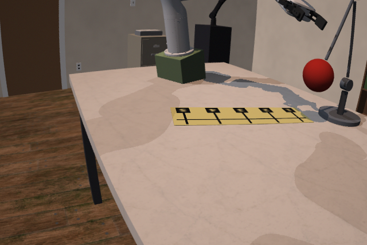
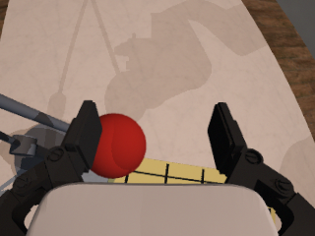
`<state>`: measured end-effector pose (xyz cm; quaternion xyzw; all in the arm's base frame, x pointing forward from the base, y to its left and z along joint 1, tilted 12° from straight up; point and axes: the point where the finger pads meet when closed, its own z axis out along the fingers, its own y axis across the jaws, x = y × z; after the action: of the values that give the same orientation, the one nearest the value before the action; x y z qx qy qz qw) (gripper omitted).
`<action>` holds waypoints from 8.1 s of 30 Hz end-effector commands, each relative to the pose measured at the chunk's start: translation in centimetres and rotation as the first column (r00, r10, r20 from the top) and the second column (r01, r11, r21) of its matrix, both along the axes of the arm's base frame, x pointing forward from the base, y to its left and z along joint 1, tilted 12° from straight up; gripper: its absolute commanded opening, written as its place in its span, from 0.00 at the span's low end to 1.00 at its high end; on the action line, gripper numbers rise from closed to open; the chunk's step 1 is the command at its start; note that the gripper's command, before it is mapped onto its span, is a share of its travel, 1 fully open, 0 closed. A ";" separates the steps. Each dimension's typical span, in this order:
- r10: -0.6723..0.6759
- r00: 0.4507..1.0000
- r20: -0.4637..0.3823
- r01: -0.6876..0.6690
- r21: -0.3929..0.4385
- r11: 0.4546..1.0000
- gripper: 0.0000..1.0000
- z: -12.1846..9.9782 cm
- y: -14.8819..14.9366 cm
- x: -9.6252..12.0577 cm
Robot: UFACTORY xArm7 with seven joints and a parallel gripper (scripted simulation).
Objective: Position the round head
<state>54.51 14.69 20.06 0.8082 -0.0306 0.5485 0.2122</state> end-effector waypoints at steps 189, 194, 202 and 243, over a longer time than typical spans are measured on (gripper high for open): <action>0.140 0.425 -0.894 0.775 0.279 -0.568 1.00 -4.3 4.7 3.1; 0.141 0.424 -0.894 0.775 0.278 -0.568 1.00 -5.3 5.5 3.4; 0.142 0.423 -0.895 0.775 0.276 -0.568 1.00 -6.9 6.7 3.8; 0.141 0.426 -0.894 0.773 0.278 -0.569 0.00 -7.2 6.9 4.1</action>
<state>58.48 21.45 12.66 0.5990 -0.7285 -0.1651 -0.2886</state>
